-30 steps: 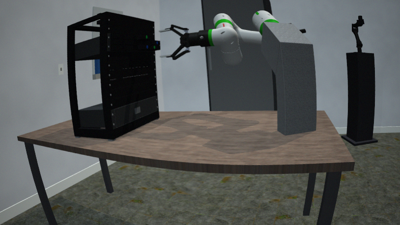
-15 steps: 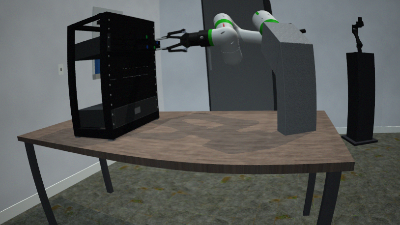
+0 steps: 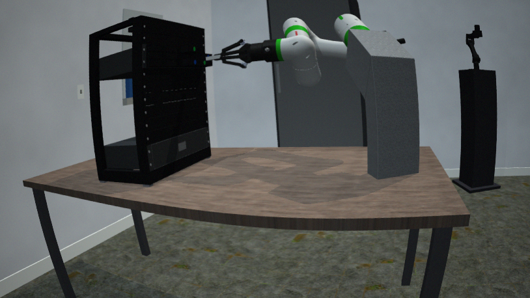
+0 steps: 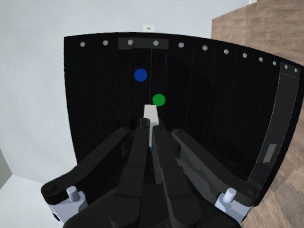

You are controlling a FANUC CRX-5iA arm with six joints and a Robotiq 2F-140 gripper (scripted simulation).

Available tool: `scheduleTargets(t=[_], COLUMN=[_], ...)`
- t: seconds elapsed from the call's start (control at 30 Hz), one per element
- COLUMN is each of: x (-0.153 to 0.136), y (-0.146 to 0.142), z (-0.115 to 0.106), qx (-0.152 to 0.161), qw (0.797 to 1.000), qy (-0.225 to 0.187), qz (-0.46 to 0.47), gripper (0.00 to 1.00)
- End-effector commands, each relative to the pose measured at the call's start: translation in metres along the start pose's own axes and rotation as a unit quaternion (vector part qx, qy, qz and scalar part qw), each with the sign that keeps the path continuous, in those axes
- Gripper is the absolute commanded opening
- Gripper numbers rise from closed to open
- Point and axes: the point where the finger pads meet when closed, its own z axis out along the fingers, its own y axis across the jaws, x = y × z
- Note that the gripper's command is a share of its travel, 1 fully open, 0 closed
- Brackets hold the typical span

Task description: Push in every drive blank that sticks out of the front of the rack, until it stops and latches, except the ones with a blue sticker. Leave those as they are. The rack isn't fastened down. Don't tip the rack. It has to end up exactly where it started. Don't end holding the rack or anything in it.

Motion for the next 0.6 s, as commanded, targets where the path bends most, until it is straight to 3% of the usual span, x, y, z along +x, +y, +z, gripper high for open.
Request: scheduleTargets(t=[0.0,0.37,0.57], x=[0.0,-0.001,-0.017], y=[0.0,-0.001,-0.01], z=[0.0,0.0,-0.006], qx=[0.0,0.0,0.0], qw=[1.0,1.0,1.0], qy=[0.0,0.0,0.0], qz=[0.0,0.0,0.0], gripper=[0.0,0.0,0.0])
